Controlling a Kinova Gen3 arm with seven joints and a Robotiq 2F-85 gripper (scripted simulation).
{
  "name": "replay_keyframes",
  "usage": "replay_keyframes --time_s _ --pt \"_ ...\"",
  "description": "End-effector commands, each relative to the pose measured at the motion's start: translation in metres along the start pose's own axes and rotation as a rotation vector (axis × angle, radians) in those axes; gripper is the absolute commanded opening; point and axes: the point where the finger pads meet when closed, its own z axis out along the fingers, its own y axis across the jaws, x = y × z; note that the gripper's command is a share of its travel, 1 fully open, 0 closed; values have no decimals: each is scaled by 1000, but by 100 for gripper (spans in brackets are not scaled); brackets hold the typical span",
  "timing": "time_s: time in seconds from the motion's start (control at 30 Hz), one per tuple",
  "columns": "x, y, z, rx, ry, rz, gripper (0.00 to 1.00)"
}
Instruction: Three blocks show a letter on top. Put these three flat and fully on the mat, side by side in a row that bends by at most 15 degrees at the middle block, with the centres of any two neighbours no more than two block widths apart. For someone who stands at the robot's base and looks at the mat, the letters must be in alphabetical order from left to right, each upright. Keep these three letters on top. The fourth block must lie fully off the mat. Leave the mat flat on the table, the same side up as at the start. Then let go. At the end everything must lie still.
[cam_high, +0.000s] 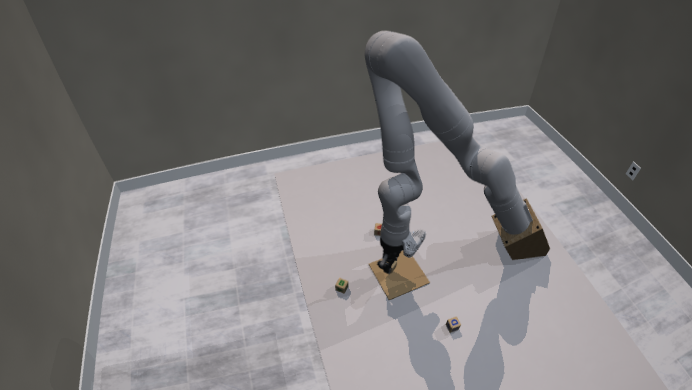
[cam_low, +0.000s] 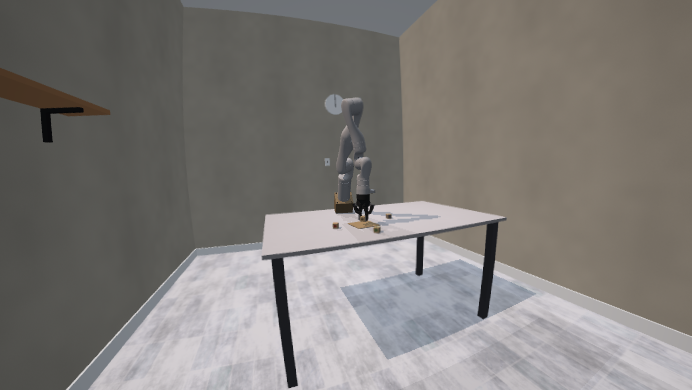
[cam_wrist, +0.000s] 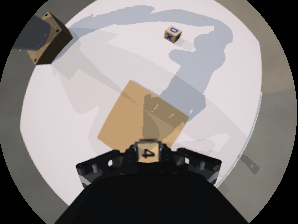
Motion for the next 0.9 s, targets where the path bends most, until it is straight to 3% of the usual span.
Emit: replay_keyframes --time_s 0.0,0.87 --pt "0 4 -5 -12 -2 -1 26" --pt "0 4 -31 -12 -2 -1 26"
